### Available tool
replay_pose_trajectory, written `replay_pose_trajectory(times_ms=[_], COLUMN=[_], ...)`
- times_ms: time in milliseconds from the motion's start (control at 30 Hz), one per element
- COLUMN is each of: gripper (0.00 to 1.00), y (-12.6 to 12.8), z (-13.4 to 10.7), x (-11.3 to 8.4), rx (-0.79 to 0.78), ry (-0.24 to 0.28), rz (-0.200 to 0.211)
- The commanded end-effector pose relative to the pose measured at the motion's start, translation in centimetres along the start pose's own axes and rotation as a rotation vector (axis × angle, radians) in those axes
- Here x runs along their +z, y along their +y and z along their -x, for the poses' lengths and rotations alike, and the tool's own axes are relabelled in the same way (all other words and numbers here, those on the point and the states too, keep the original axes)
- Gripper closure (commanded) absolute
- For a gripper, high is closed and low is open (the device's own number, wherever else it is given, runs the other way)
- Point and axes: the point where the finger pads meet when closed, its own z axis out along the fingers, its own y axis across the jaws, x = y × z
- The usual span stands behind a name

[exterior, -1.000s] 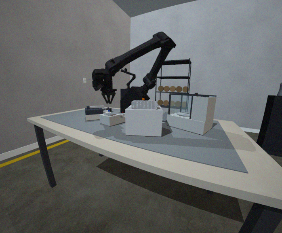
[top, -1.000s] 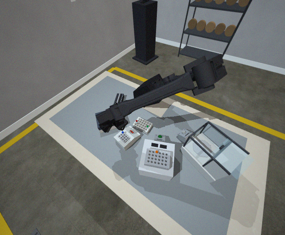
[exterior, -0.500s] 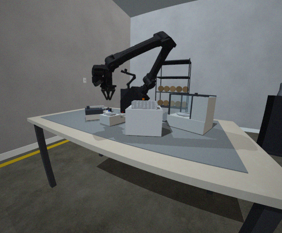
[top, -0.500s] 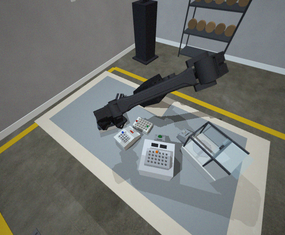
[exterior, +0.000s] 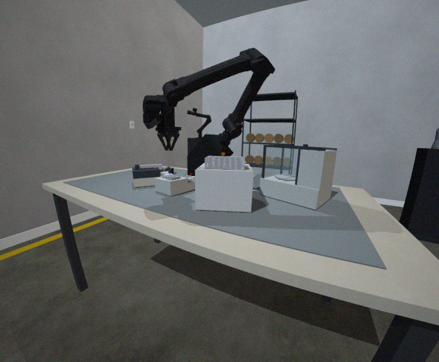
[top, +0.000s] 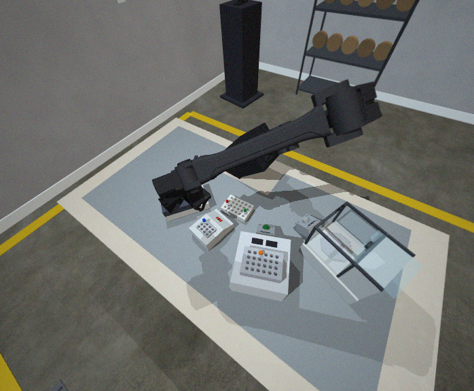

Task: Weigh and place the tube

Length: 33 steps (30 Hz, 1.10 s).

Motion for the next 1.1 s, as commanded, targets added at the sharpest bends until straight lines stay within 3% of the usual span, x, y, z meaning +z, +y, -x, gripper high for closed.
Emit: replay_pose_trajectory(times_ms=[0,1067], gripper=[0.7,0.7], y=[0.0,0.0], z=[2.0,1.9], x=[-2.9,-8.1], rx=[-0.034,-0.035], ry=[-0.057,-0.058], rz=[-0.011,-0.016])
